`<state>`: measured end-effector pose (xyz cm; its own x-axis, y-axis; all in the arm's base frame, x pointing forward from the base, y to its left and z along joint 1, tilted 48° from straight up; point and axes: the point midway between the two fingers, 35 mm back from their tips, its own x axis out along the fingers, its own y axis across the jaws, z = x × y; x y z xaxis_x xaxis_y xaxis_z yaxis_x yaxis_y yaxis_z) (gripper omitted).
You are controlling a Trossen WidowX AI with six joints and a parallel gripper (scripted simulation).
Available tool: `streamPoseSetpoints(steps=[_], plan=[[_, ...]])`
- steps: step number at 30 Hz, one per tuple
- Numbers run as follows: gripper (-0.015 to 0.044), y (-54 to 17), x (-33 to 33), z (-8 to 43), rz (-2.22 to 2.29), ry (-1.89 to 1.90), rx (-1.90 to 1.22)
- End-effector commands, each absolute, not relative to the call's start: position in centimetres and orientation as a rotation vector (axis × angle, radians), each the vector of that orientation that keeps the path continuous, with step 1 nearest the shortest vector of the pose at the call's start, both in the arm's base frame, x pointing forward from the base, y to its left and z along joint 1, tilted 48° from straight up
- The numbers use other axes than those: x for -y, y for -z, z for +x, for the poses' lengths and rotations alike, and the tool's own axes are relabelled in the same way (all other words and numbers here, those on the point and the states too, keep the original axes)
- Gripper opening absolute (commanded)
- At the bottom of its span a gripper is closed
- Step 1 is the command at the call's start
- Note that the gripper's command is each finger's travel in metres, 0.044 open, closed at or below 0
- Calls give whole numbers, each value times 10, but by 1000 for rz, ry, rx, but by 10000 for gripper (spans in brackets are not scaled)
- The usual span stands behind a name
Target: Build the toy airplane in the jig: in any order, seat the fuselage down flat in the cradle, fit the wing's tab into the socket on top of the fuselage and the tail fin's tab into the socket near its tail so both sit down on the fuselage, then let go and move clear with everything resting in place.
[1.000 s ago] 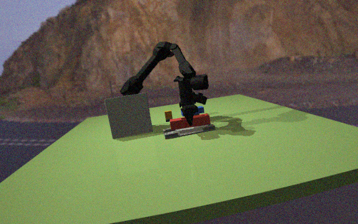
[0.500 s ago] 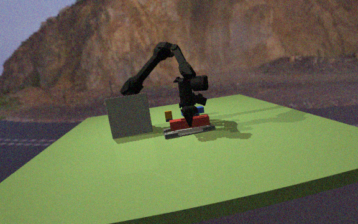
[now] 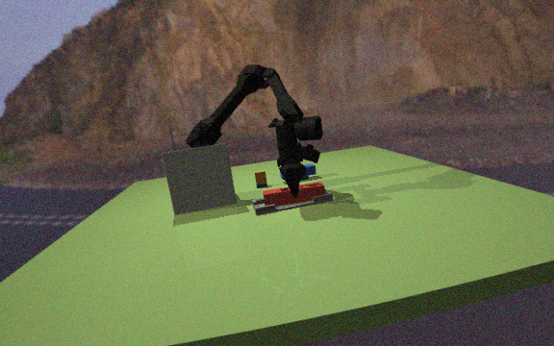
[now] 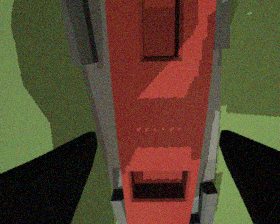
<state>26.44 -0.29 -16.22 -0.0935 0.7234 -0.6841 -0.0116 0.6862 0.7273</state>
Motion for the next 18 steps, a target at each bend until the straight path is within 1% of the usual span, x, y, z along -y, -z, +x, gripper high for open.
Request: streamPoseSetpoints(steps=[1,7,13,18], plan=[[440,162,3,265,602,-681,-1556],[440,160,5,266,602,-681,-1556],[440,99,73,275,607,-672,-1559],[440,92,84,276,609,-673,-1559]])
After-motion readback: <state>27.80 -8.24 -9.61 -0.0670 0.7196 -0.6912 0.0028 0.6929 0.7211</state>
